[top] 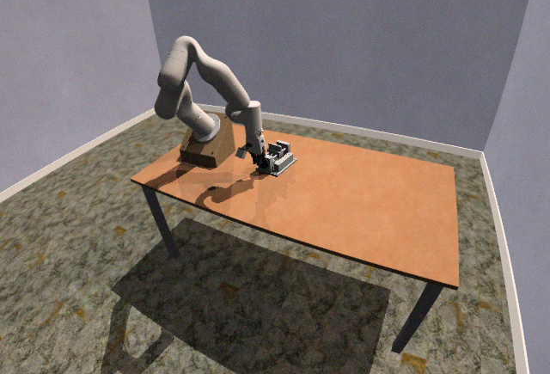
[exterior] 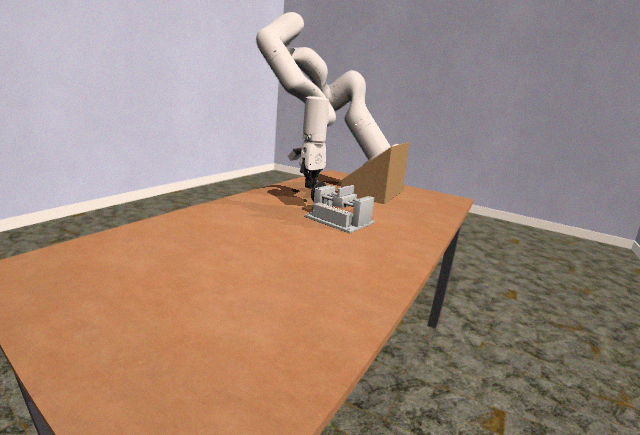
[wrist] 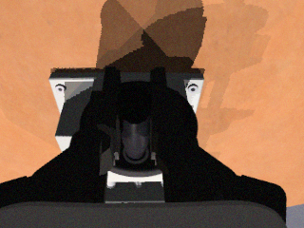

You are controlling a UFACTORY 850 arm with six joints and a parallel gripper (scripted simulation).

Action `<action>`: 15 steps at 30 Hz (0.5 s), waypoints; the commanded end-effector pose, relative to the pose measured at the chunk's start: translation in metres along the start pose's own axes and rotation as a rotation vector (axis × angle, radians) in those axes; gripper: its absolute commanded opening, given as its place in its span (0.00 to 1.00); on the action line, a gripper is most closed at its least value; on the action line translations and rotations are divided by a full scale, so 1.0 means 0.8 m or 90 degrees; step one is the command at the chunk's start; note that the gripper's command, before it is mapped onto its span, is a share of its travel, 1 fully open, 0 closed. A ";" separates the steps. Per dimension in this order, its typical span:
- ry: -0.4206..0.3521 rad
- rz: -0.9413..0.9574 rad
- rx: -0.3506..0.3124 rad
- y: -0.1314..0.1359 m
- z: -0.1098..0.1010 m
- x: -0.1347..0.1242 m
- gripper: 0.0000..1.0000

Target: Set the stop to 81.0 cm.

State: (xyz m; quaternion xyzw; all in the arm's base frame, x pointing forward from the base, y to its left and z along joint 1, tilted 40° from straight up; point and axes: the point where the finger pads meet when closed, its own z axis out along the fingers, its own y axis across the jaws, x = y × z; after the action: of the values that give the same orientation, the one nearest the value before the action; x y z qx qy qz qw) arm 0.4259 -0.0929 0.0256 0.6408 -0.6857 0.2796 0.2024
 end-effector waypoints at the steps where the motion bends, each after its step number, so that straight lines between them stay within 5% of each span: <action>1: 0.000 0.000 0.000 -0.007 0.001 0.000 0.06; 15: 0.000 0.000 0.000 -0.019 0.006 0.000 0.06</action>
State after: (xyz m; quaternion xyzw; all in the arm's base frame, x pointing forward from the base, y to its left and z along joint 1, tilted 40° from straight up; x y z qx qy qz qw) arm 0.4381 -0.0955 0.0244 0.6408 -0.6857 0.2795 0.2026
